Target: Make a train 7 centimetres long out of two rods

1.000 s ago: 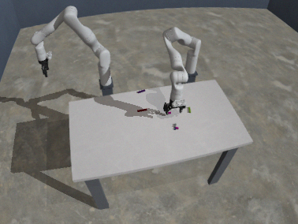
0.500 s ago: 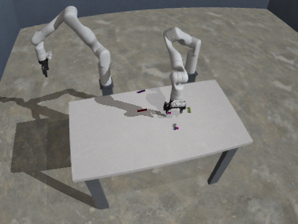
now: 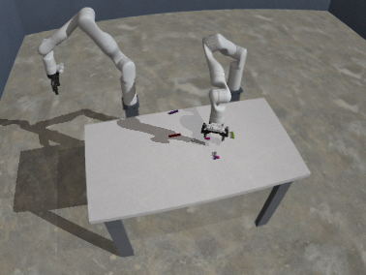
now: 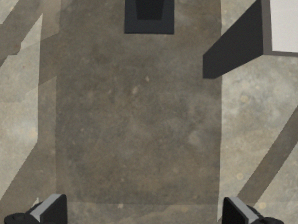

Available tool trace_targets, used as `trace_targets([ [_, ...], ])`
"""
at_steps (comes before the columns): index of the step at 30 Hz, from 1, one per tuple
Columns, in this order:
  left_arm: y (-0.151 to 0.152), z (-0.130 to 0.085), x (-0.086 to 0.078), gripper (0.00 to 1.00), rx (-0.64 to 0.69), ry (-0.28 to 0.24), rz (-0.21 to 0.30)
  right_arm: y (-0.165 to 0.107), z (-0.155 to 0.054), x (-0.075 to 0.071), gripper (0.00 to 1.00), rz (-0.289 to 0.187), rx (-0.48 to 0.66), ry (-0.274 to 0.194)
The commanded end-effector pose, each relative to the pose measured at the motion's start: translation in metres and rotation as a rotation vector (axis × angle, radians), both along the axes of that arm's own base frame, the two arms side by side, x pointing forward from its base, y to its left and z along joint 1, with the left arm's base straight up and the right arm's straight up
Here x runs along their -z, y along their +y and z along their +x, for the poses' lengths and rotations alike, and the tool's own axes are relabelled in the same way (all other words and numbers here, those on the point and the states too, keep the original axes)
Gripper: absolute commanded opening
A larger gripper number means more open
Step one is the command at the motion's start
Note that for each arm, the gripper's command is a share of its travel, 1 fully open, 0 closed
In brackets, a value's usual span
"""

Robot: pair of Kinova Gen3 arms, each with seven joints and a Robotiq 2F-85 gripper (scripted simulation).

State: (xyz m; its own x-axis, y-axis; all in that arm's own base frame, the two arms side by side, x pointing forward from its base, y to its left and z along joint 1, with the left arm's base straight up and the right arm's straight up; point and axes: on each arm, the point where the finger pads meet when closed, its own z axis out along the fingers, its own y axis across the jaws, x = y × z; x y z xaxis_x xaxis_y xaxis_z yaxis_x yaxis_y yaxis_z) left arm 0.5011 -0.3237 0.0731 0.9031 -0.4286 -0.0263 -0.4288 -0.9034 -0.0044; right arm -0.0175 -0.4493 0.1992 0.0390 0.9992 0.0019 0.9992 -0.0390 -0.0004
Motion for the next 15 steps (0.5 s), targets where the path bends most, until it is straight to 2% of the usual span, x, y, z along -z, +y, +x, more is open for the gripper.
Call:
trace_targets([
  [1, 0.0003, 0.0001, -0.0006, 1.0, 0.069, 0.001, -0.005, -0.0004, 0.0, -0.0008, 1.0, -0.002, 0.0, 0.0],
  [15, 0.0036, -0.0028, 0.0036, 1.0, 0.538, 0.023, -0.01, -0.0004, 0.0, -0.0008, 1.0, -0.002, 0.0, 0.0],
])
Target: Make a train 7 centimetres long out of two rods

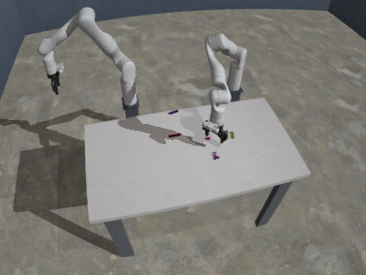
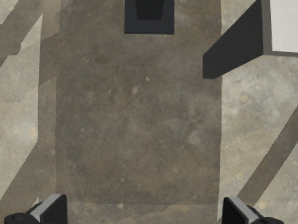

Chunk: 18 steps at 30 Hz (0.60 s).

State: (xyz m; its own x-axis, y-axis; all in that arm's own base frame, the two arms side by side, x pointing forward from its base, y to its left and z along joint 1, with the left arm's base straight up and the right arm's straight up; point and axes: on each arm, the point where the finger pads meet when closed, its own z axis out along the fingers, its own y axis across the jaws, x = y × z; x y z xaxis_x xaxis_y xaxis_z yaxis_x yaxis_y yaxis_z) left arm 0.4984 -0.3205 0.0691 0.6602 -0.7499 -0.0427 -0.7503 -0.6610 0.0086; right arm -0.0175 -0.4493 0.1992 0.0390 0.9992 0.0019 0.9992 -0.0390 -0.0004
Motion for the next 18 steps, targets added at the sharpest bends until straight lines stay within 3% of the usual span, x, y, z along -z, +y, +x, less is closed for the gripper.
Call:
trace_targets([
  [1, 0.0004, -0.0001, -0.0004, 1.0, 0.133, 0.004, -0.011, -0.0004, 0.0, -0.0008, 1.0, -0.002, 0.0, 0.0],
  [18, 0.0015, -0.0015, 0.0013, 1.0, 0.674, 0.023, -0.028, -0.0004, 0.0, -0.0008, 1.0, -0.002, 0.0, 0.0],
])
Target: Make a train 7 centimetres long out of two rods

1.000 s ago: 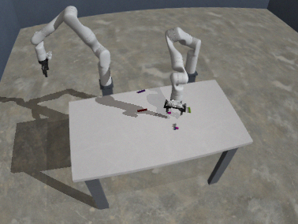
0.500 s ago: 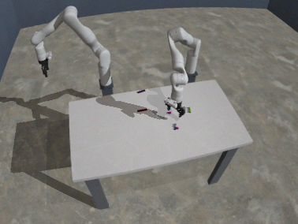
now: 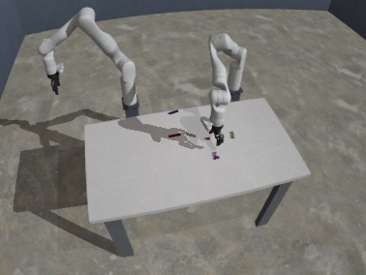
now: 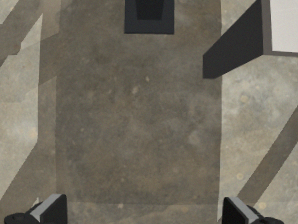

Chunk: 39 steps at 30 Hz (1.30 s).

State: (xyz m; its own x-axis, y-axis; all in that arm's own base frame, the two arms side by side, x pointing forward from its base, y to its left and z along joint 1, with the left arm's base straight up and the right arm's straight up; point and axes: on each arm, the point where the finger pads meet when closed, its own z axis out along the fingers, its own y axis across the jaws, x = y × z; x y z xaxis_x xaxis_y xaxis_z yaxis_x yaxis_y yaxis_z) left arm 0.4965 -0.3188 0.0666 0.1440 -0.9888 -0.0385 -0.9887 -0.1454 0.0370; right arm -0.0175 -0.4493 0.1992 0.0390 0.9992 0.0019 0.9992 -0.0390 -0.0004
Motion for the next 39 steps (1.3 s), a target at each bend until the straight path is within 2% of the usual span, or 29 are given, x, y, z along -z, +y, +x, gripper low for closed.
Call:
trace_targets([
  [1, -0.0002, 0.0004, -0.0012, 1.0, 0.098, 0.002, -0.013, -0.0004, 0.0, -0.0008, 1.0, -0.002, 0.0, 0.0],
  [16, -0.0018, 0.0012, -0.0027, 1.0, 0.647, 0.012, -0.036, -0.0004, 0.0, -0.0008, 1.0, -0.002, 0.0, 0.0],
  [18, -0.0018, 0.0012, -0.0027, 1.0, 0.647, 0.012, -0.036, -0.0004, 0.0, -0.0008, 1.0, -0.002, 0.0, 0.0],
  [33, -0.0058, 0.0042, -0.0072, 1.0, 1.175, 0.009, -0.054, -0.0004, 0.0, -0.0008, 1.0, -0.002, 0.0, 0.0],
  [35, -0.0058, 0.0042, -0.0072, 1.0, 1.175, 0.009, -0.054, -0.0004, 0.0, -0.0008, 1.0, -0.002, 0.0, 0.0],
  [39, -0.0069, 0.0051, -0.0086, 1.0, 1.29, 0.007, -0.057, -0.0004, 0.0, -0.0008, 1.0, -0.002, 0.0, 0.0],
])
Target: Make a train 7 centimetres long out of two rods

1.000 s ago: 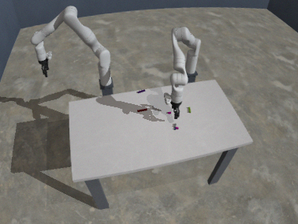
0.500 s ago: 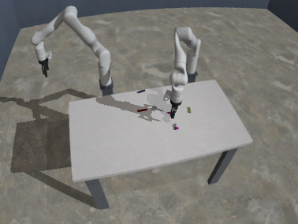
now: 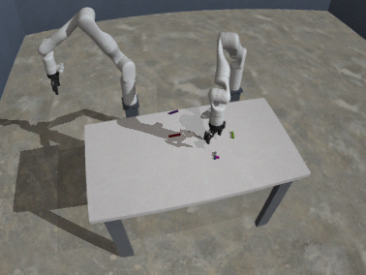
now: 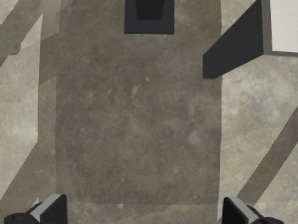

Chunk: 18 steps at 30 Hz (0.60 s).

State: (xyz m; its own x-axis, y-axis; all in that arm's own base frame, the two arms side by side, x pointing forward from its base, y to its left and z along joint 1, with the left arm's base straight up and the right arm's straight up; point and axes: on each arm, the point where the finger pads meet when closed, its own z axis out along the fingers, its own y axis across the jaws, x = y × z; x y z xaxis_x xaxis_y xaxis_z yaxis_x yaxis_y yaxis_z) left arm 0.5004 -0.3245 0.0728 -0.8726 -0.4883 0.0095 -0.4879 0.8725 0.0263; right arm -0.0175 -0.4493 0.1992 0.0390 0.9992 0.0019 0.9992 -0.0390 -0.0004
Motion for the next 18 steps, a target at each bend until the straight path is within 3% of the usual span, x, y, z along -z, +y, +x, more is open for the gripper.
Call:
trace_targets([
  [1, -0.0014, 0.0014, -0.0027, 1.0, 0.111, -0.003, -0.01, -0.0004, 0.0, -0.0008, 1.0, -0.002, 0.0, 0.0],
  [11, -0.0039, 0.0035, -0.0058, 1.0, 0.327, -0.011, -0.018, -0.0004, 0.0, -0.0008, 1.0, -0.002, 0.0, 0.0],
  [18, -0.0049, 0.0042, -0.007, 1.0, 0.402, -0.014, -0.021, -0.0004, 0.0, -0.0008, 1.0, -0.002, 0.0, 0.0],
])
